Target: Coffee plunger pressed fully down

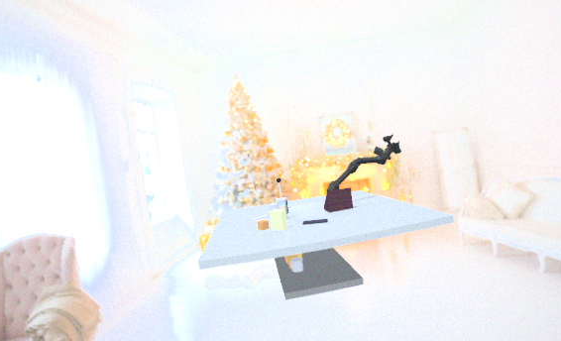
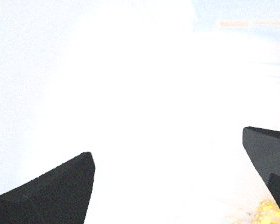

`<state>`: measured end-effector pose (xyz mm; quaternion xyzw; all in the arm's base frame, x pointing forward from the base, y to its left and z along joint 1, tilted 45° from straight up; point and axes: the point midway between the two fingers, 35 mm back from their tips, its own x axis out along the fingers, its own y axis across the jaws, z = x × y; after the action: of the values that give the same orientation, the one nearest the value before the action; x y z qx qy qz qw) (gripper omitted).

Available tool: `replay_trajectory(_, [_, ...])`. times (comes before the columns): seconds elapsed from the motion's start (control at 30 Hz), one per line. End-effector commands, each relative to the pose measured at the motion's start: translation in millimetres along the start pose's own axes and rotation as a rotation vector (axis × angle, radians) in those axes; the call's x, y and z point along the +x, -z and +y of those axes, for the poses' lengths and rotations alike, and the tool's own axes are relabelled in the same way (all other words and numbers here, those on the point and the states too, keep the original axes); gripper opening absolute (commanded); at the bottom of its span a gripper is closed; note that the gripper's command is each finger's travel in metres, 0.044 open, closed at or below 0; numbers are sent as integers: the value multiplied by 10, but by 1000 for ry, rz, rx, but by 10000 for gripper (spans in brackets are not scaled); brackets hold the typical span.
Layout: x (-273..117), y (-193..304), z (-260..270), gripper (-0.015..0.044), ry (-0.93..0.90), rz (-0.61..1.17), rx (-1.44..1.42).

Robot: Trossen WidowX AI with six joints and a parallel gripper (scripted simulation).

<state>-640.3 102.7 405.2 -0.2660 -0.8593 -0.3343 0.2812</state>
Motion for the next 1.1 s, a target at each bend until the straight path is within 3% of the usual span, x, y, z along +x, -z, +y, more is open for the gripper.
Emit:
replay_trajectory(0.0, [4, -23, 19, 426, -1, -6, -8])
replay_trajectory(0.5, [-44, -1384, 1521, 440, -57, -373, -516])
replay_trajectory(0.8, [-466, -2136, 2593, 440, -14, -685, -852])
replay_trajectory(1.07, [-1154, -2645, 3739, 440, 57, -1023, -1152])
